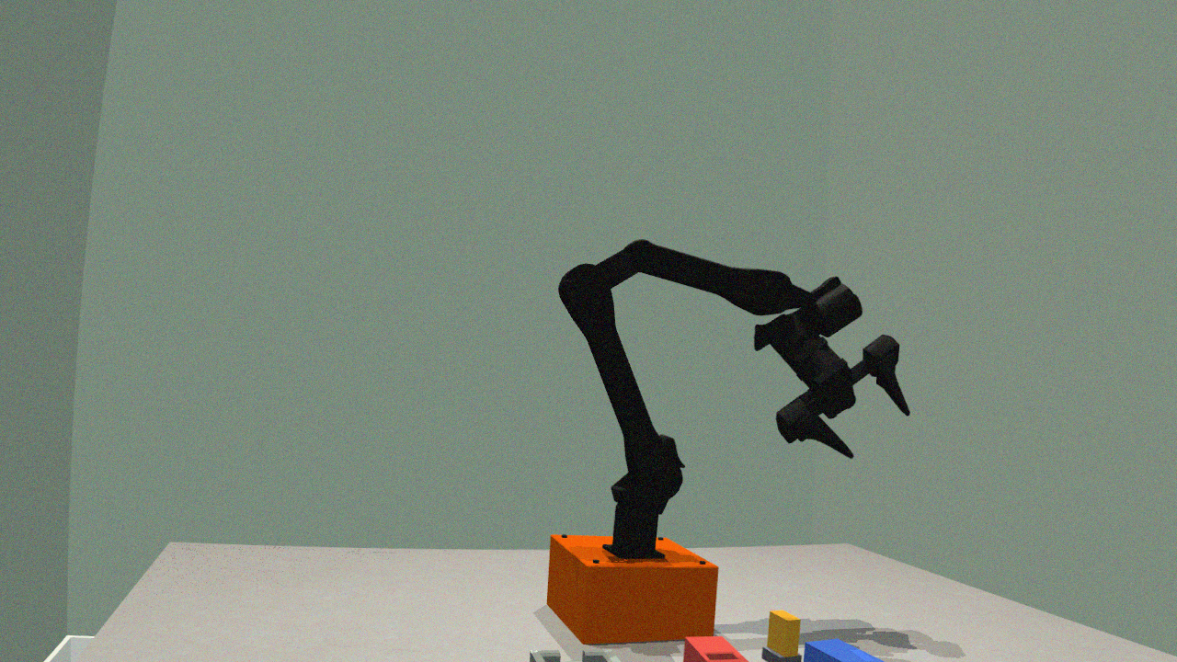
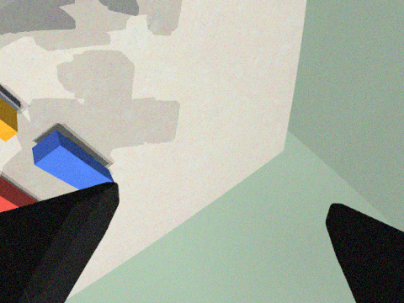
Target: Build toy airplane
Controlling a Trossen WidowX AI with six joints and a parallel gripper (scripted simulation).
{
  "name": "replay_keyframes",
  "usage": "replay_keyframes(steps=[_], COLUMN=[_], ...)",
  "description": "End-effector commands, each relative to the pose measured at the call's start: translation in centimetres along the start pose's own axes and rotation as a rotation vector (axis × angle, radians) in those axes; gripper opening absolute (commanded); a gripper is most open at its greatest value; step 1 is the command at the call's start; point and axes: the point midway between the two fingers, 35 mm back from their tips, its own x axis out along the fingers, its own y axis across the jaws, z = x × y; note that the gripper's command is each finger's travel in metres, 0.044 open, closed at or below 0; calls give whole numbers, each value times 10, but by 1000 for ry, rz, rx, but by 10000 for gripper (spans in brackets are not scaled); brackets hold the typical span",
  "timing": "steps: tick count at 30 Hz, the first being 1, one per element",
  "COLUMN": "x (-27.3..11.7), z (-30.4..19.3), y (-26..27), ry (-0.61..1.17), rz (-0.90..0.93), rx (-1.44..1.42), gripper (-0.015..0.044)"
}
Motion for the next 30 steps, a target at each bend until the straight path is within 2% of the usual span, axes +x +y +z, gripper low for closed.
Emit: replay_keyframes(steps=[1,9,15,27,30], x=[25,74,95,94,93], z=[-23,-83,-126,-185,-187], y=[12,63,119,235,241], ry=[42,199,370,832,863], rz=[110,365,539,771,779], rx=[236,858,1358,2507,2574], gripper=[440,440,440,440,440])
